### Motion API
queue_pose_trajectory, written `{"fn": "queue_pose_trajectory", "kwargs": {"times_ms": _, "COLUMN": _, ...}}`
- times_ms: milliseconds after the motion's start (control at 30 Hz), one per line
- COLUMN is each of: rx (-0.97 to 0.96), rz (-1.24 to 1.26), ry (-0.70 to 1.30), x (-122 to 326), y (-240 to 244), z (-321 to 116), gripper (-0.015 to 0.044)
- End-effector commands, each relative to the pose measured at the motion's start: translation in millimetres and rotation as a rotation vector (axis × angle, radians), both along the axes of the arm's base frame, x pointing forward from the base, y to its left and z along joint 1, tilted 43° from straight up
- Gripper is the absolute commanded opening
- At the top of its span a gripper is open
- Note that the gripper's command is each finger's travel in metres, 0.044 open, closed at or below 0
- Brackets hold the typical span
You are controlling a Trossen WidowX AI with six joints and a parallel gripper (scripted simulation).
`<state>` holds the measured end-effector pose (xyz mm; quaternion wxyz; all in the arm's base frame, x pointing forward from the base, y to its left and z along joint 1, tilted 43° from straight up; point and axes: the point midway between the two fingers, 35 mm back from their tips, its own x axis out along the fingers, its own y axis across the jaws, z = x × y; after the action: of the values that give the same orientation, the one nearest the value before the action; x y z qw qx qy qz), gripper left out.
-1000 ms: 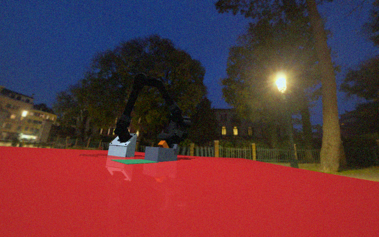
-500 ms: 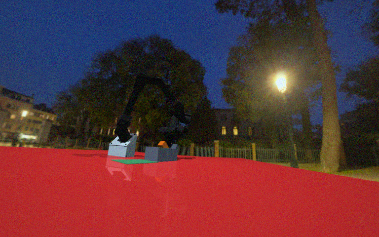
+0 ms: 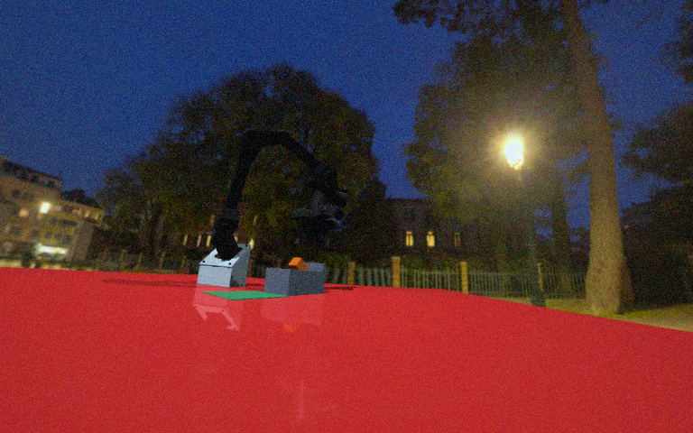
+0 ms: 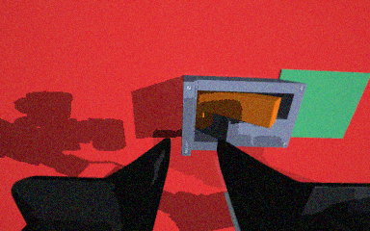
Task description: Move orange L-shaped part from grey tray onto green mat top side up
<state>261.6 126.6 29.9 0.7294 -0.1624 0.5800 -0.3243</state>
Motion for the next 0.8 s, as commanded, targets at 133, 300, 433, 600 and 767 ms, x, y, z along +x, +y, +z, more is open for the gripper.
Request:
{"fn": "queue_pose_trajectory", "kwargs": {"times_ms": 133, "rx": -0.001, "rz": 0.0, "ry": 0.002, "x": -0.1, "y": -0.4, "z": -0.4, "gripper": 0.018}}
{"fn": "queue_pose_trajectory", "kwargs": {"times_ms": 300, "rx": -0.001, "rz": 0.0, "ry": 0.002, "x": -0.1, "y": -0.4, "z": -0.4, "gripper": 0.018}}
{"fn": "queue_pose_trajectory", "kwargs": {"times_ms": 433, "rx": -0.001, "rz": 0.0, "ry": 0.002, "x": -0.1, "y": -0.4, "z": -0.4, "gripper": 0.018}}
{"fn": "queue_pose_trajectory", "kwargs": {"times_ms": 600, "rx": -0.001, "rz": 0.0, "ry": 0.002, "x": -0.1, "y": -0.4, "z": -0.4, "gripper": 0.018}}
{"fn": "queue_pose_trajectory", "kwargs": {"times_ms": 767, "rx": -0.006, "rz": 0.033, "ry": 0.031, "x": -0.2, "y": -1.9, "z": 1.3, "gripper": 0.0233}}
